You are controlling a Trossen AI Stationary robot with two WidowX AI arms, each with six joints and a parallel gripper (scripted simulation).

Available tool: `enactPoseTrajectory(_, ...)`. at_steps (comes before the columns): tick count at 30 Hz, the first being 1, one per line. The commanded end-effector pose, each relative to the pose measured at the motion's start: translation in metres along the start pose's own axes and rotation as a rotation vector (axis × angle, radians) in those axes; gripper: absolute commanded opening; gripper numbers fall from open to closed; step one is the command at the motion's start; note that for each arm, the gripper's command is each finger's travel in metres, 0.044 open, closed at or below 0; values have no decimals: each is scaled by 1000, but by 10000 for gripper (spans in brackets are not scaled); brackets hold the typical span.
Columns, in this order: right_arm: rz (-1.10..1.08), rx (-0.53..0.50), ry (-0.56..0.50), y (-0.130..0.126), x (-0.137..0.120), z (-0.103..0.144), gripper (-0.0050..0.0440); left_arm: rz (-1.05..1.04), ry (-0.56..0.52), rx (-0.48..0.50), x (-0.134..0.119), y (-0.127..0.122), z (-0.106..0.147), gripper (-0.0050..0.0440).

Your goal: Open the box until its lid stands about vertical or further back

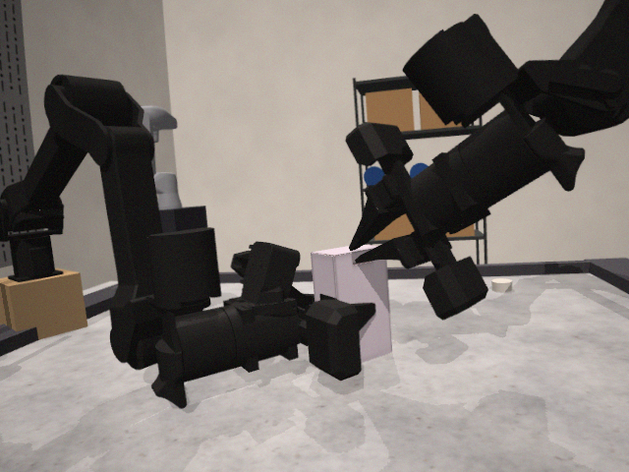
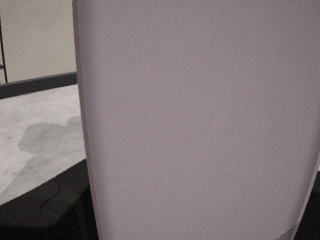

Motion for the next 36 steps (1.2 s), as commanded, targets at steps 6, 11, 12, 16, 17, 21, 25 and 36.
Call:
enactPoseTrajectory(6, -14, 26, 9, 15, -1, 6, 50, 21, -8, -4, 9, -5, -1, 221)
enactPoseTrajectory(11, -14, 26, 8, 18, -1, 7, 50, 21, -8, -4, 9, -5, -1, 221)
enactPoseTrajectory(12, -14, 26, 8, 19, -1, 7, 50, 21, -8, -4, 9, -5, -1, 221)
enactPoseTrajectory(16, -14, 26, 8, 20, -1, 8, 50, 21, -8, -4, 9, -5, -1, 221)
enactPoseTrajectory(17, -14, 26, 8, 20, -1, 8, 50, 21, -8, -4, 9, -5, -1, 221)
enactPoseTrajectory(21, -14, 26, 8, 20, -1, 8, 50, 21, -8, -4, 9, -5, -1, 221)
enactPoseTrajectory(25, -14, 26, 8, 20, -1, 8, 50, 21, -8, -4, 9, -5, -1, 221)
enactPoseTrajectory(36, -14, 26, 8, 20, -1, 8, 50, 21, -8, -4, 9, -5, -1, 221)
Point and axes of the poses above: on each arm, the point midway between the two fingers, 35 mm back from their tips, its own z axis back along the fingers, its own y axis across the jaws, x = y × z, the point moved 6 cm from there along z, back along the fingers, and after that the axes turned 3 degrees about z, right-handed, at the moved point
